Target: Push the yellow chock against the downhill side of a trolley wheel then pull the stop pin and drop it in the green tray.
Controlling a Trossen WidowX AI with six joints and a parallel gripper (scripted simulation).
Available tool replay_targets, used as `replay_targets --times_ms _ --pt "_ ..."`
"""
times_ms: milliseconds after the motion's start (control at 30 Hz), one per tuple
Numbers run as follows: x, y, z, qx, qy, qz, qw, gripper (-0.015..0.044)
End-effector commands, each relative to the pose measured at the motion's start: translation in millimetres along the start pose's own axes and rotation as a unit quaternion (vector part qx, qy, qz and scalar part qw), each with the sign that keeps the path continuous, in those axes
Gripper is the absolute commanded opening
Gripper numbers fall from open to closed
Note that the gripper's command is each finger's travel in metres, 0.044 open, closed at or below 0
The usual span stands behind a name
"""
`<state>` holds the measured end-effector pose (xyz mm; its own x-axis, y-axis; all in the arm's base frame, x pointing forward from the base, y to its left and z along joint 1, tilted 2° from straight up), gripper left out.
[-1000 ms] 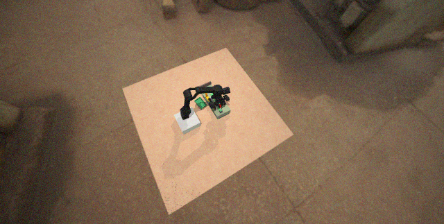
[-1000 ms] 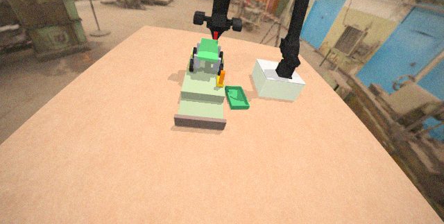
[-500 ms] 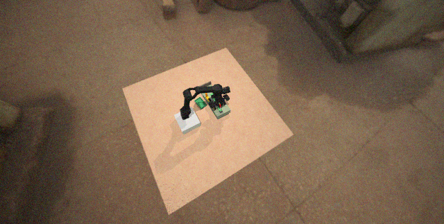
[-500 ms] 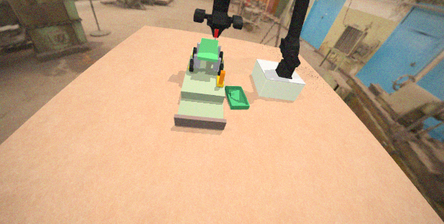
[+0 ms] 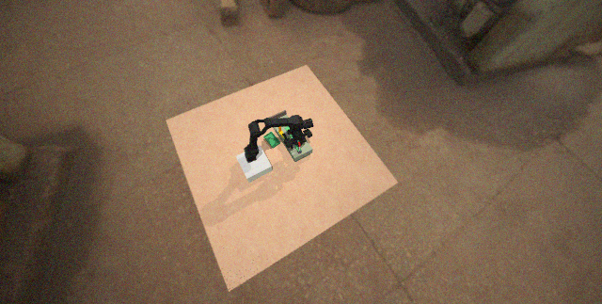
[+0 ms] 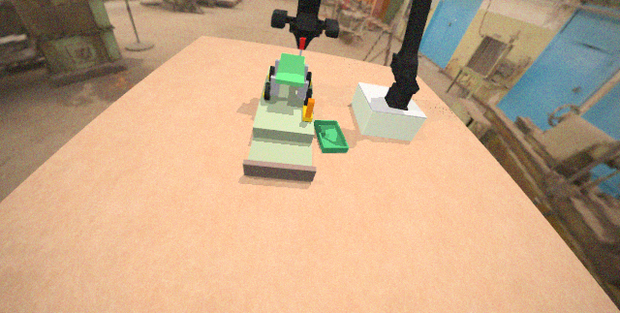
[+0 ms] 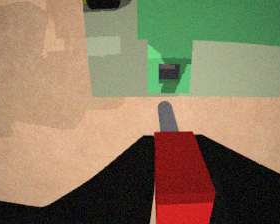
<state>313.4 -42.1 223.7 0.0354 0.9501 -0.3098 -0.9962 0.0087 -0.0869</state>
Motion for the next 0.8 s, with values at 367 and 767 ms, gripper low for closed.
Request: replay_targets --times_ms 367,767 --pt "-19.7 -2.4 -0.2 -0.004 0.002 0.001 1.000 0.0000" --pt "-23.2 36.6 -3.5 -0.002 0.002 0.001 1.000 0.0000"
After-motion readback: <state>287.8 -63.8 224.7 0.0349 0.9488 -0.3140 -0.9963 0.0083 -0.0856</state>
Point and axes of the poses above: the point midway between the two fingers, 35 mm back from their tips, its own z axis back along the fingers, its own y axis across the jaws, x = y × z, the point moved 10 cm from there along z, back along the fingers, and after that the axes turned 6 degrees about -z, right-handed, at the moved point
